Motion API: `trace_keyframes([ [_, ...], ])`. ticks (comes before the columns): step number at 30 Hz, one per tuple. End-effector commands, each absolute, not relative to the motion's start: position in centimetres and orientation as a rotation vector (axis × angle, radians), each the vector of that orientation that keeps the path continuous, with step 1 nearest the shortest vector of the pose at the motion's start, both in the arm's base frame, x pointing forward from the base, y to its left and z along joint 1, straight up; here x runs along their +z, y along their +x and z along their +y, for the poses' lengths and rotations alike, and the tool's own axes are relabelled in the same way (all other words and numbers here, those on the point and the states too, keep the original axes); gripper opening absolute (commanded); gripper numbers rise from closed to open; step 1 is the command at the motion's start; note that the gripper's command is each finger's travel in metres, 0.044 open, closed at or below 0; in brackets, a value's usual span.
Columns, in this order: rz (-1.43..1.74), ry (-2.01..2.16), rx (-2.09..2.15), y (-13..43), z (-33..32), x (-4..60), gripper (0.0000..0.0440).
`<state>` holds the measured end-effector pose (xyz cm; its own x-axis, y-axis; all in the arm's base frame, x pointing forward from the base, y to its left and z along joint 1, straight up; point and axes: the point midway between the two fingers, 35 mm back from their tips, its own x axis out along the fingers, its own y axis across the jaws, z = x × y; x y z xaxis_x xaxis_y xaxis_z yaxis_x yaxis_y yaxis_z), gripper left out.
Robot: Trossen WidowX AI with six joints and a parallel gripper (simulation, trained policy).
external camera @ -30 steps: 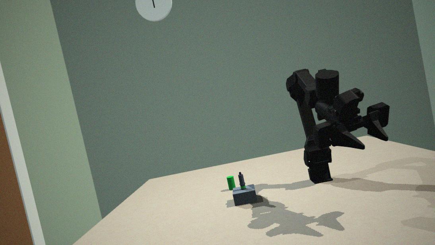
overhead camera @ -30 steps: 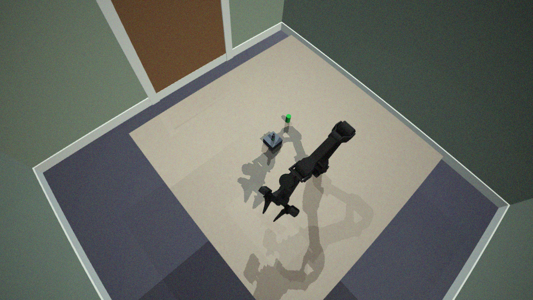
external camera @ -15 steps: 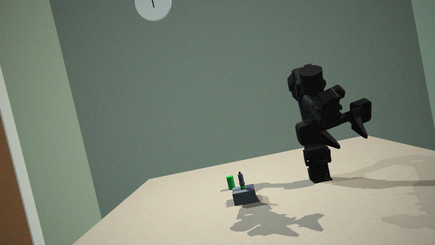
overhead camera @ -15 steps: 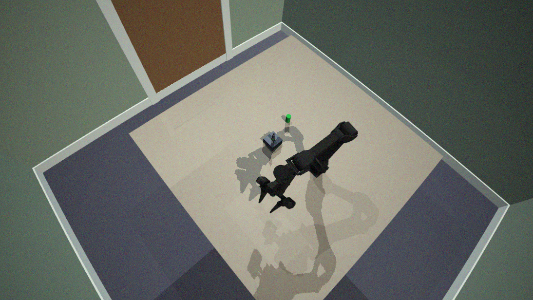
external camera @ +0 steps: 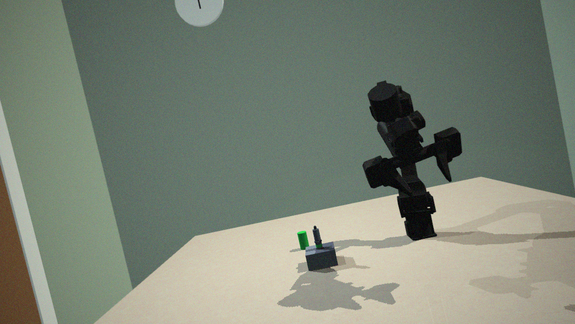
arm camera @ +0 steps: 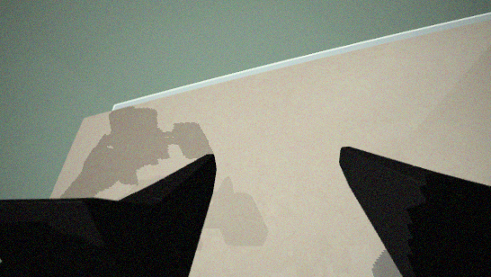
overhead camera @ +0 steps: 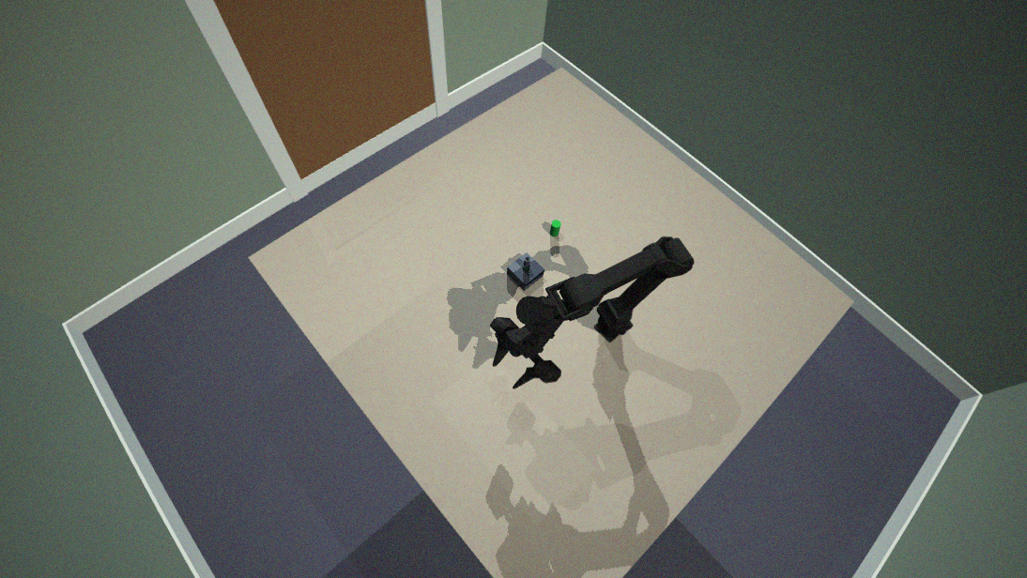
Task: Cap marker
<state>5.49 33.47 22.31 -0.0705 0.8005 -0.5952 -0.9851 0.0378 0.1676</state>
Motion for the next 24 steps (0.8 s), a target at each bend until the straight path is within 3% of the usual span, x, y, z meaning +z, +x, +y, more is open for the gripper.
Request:
trace_keyframes([
  [1,0.657,-0.371,1.498,6.7,32.7,22.8,0.034],
  [24,0.796,-0.398,1.318,13.2,27.5,23.1,0.0336],
])
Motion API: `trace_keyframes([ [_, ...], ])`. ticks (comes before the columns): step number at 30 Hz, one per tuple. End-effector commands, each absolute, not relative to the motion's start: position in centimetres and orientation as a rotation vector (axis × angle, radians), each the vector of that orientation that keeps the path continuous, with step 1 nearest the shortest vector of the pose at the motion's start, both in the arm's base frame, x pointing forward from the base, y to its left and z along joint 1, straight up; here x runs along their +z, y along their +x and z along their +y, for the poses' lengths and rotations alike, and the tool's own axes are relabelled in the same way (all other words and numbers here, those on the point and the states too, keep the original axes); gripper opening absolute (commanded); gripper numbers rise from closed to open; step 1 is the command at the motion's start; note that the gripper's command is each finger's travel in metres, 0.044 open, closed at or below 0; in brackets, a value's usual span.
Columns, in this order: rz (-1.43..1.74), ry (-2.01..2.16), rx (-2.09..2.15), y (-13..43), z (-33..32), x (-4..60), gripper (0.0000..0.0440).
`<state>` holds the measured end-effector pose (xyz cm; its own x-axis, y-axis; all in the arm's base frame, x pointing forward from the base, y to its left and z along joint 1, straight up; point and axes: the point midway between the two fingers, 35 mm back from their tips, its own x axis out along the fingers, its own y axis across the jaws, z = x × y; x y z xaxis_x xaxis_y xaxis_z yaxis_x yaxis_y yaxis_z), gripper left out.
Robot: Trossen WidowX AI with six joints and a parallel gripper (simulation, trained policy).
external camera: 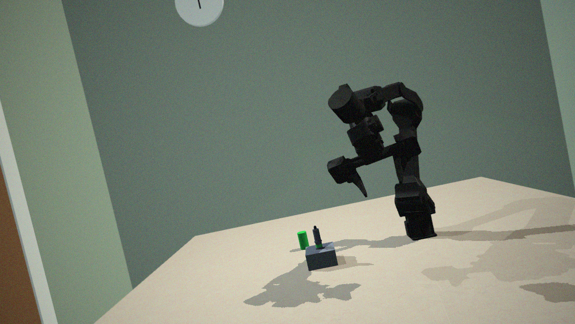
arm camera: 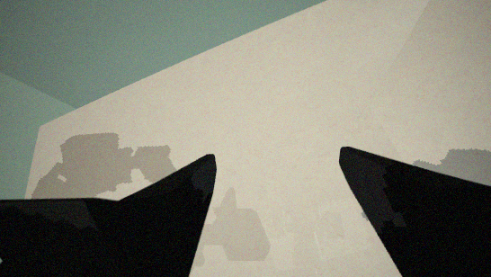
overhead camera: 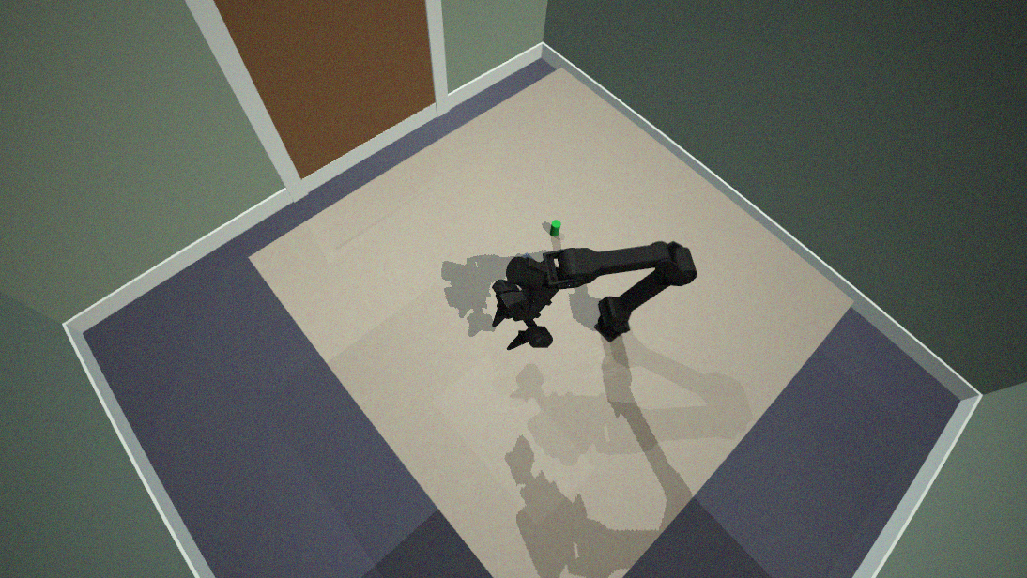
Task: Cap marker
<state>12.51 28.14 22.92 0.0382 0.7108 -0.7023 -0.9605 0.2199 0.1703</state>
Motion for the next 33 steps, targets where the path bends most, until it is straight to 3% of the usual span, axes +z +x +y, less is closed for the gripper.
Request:
trace_keyframes([
  [1,0.802,-0.398,1.311,13.5,27.2,23.1,0.0336],
  [33,0.967,-0.364,1.091,20.3,19.4,23.3,0.0335],
])
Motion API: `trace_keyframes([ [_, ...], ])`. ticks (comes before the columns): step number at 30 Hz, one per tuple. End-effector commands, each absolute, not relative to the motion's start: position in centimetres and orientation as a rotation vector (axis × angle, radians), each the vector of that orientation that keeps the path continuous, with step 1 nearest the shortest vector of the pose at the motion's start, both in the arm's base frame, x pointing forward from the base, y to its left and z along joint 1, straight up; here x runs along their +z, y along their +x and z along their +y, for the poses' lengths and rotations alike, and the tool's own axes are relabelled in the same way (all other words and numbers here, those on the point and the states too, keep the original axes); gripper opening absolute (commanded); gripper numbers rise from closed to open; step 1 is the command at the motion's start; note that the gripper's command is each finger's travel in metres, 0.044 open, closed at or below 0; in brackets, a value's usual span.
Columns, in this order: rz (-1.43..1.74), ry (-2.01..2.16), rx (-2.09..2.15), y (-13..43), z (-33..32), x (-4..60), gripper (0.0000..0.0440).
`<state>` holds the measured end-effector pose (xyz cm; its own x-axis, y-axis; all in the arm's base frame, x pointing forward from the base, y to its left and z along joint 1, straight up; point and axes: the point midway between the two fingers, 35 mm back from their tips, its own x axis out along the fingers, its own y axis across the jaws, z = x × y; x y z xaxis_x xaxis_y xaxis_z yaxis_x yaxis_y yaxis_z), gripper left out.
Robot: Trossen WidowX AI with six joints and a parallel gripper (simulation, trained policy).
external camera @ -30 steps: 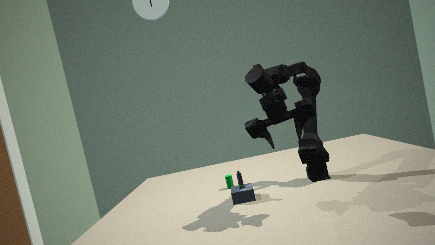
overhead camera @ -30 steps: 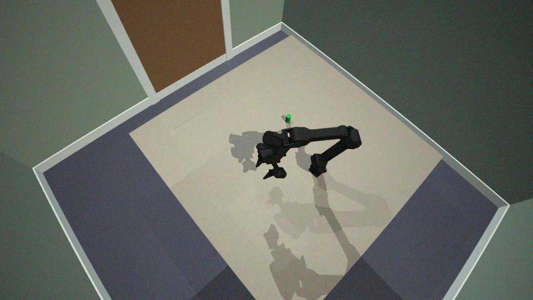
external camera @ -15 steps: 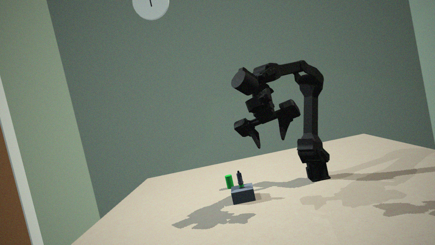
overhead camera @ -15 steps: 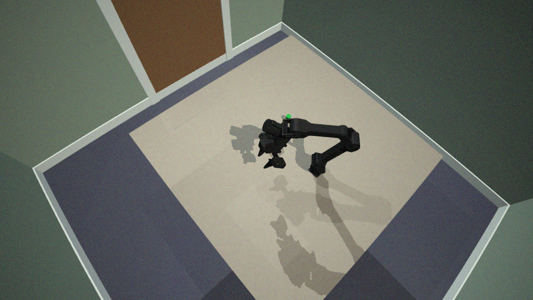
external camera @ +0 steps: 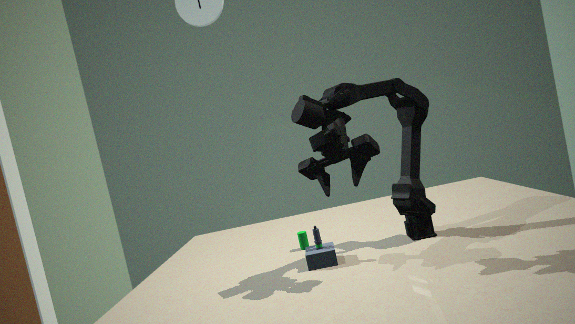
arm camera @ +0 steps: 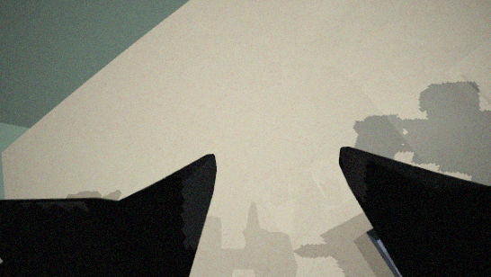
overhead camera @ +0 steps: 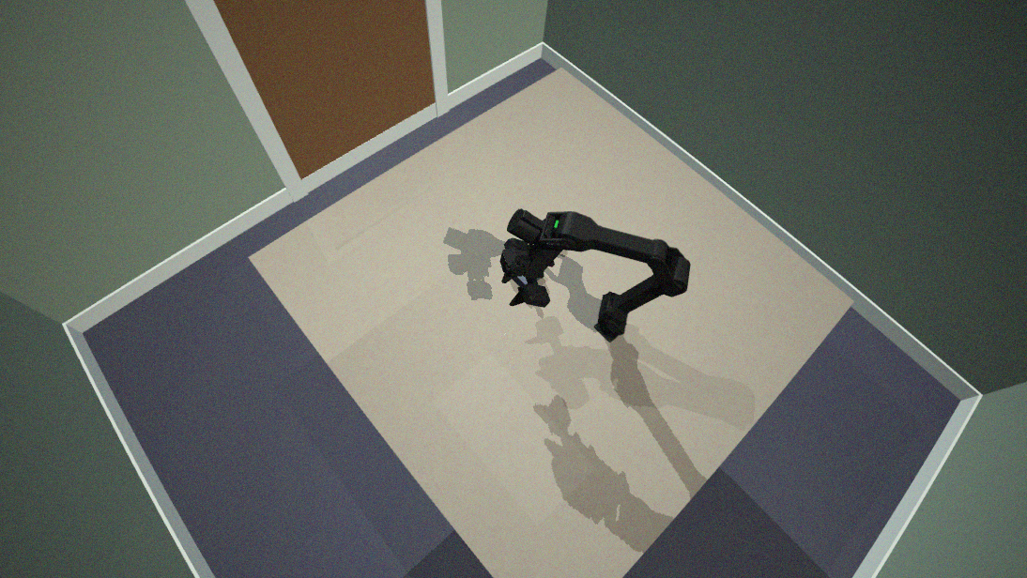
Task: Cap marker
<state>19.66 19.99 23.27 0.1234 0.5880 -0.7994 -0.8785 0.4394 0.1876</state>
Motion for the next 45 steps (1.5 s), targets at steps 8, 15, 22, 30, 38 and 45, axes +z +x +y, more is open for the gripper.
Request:
trace_keyframes([
  [8,1.002,-0.348,1.039,21.8,17.3,23.2,0.0334],
  [15,1.031,-0.333,0.995,23.0,15.6,23.2,0.0334],
  [22,1.06,-0.317,0.95,24.2,13.8,23.0,0.0333],
  [30,1.092,-0.299,0.901,25.4,11.7,22.8,0.0333],
  [38,1.125,-0.282,0.852,26.6,9.5,22.5,0.0332],
  [45,1.155,-0.27,0.81,27.6,7.6,22.2,0.0332],
])
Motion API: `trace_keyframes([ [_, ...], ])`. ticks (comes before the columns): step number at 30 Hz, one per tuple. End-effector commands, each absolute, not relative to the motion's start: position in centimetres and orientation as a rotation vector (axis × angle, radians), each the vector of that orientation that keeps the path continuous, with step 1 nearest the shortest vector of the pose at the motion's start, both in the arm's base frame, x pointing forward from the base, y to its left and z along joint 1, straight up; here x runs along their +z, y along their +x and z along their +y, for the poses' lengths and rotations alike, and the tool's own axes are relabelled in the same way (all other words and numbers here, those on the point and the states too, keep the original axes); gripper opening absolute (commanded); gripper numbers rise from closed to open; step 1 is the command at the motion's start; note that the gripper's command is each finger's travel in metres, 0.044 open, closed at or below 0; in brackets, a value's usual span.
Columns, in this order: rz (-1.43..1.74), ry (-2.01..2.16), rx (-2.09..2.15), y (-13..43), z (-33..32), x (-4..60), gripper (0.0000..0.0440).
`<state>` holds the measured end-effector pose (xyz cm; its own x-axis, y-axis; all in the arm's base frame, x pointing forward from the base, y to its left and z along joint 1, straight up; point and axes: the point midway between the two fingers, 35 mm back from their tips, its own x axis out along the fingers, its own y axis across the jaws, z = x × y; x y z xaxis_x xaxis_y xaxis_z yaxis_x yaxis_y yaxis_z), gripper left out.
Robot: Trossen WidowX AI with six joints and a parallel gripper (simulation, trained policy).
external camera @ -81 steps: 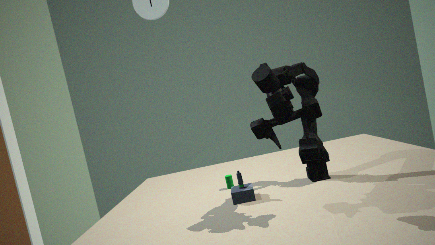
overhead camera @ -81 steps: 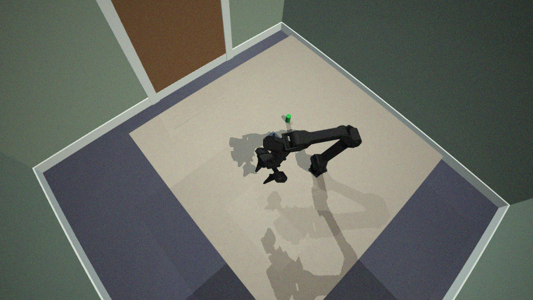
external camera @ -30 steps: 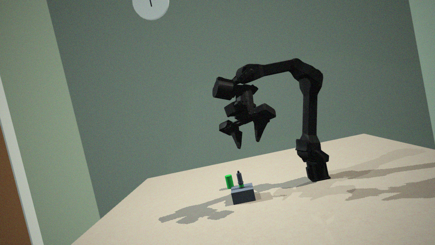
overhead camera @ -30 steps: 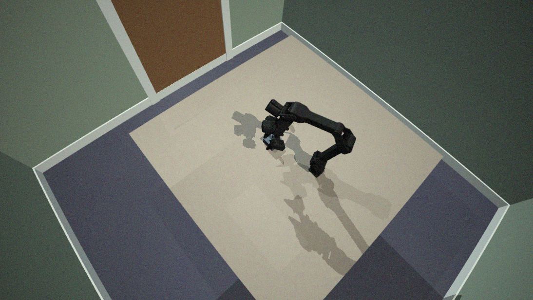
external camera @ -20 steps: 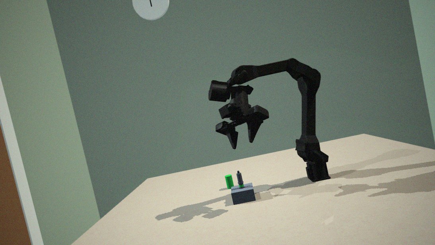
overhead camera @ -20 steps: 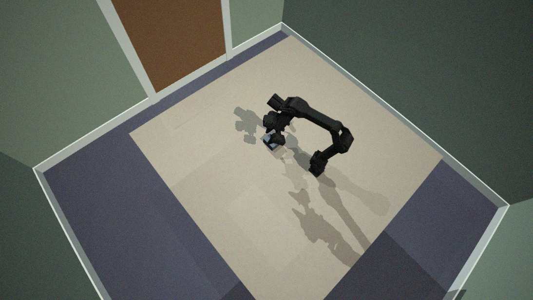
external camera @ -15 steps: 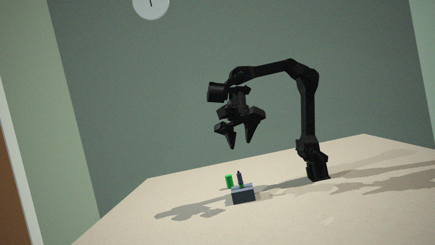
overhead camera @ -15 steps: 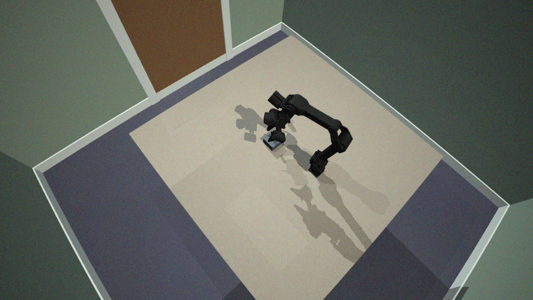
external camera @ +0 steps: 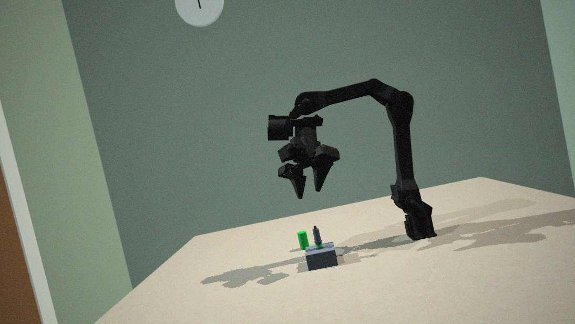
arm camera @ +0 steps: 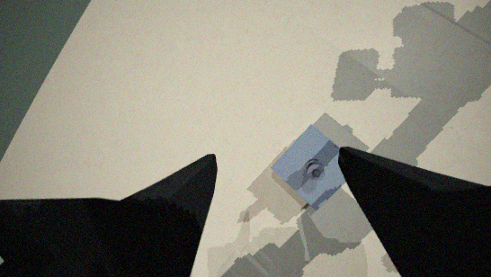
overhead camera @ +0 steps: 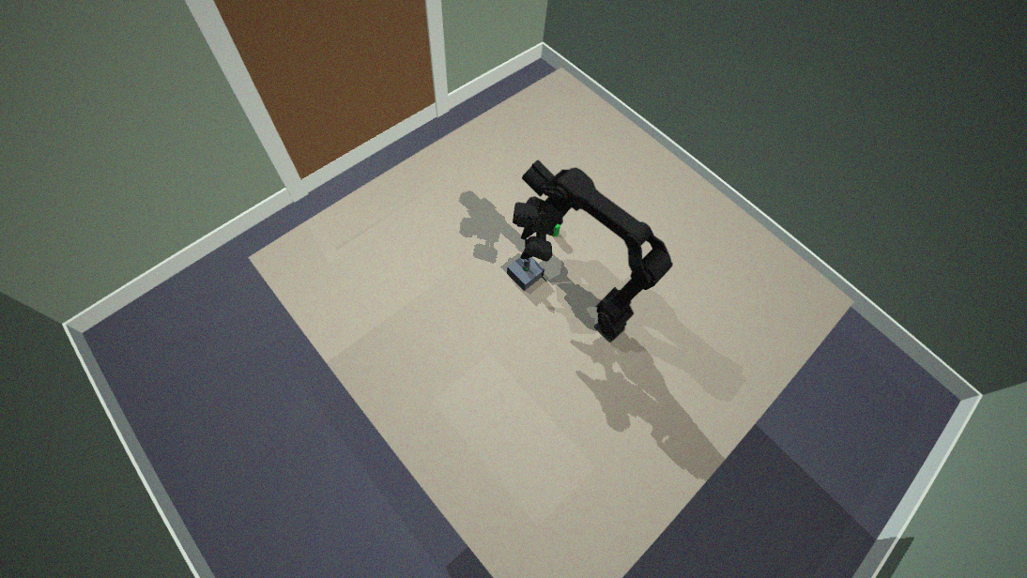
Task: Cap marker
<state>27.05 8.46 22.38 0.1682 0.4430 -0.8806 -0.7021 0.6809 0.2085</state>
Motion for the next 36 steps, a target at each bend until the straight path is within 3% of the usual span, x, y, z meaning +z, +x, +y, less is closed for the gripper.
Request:
trace_keyframes([
  [1,1.16,-0.268,0.804,27.7,7.3,22.1,0.0332],
  [36,1.339,-0.235,0.614,31.0,-2.6,19.0,0.0328],
])
